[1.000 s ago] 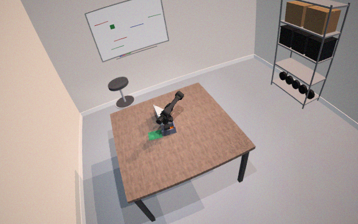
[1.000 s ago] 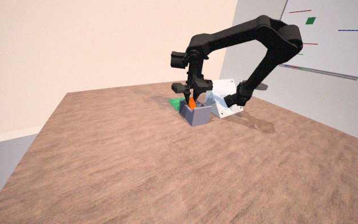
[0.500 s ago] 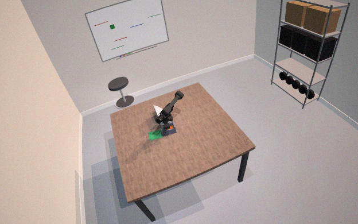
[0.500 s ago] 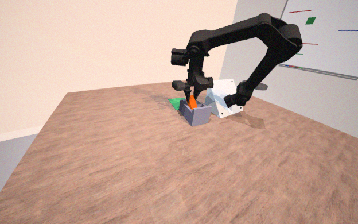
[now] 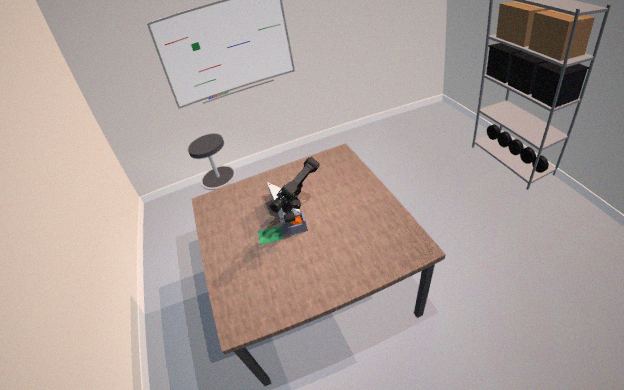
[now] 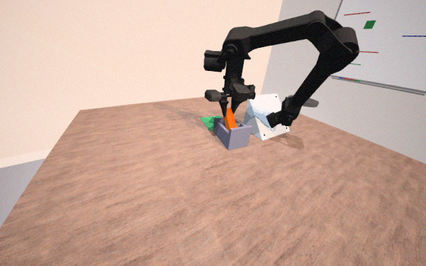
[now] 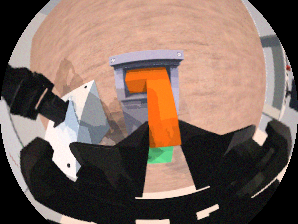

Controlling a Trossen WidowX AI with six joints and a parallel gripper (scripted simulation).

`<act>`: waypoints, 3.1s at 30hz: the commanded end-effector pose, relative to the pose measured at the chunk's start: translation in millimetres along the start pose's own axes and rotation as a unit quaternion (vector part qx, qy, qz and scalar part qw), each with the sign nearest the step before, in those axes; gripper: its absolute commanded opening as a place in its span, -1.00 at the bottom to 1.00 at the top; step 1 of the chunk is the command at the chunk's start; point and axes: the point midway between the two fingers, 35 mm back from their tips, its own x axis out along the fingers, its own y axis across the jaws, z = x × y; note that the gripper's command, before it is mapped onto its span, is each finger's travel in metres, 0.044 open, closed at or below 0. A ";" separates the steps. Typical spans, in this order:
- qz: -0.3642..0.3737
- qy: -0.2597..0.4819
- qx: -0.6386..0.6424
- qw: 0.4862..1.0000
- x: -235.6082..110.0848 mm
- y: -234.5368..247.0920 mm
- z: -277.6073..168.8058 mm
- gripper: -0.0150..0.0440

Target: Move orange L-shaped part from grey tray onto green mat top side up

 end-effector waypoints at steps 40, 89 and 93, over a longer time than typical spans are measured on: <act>-0.005 -0.001 0.000 1.000 -55.5 0.2 -8.8 -0.49; -0.006 0.005 0.000 1.000 -42.3 15.0 -165.7 -0.49; -0.006 0.005 0.000 1.000 -36.1 14.8 -165.8 -0.49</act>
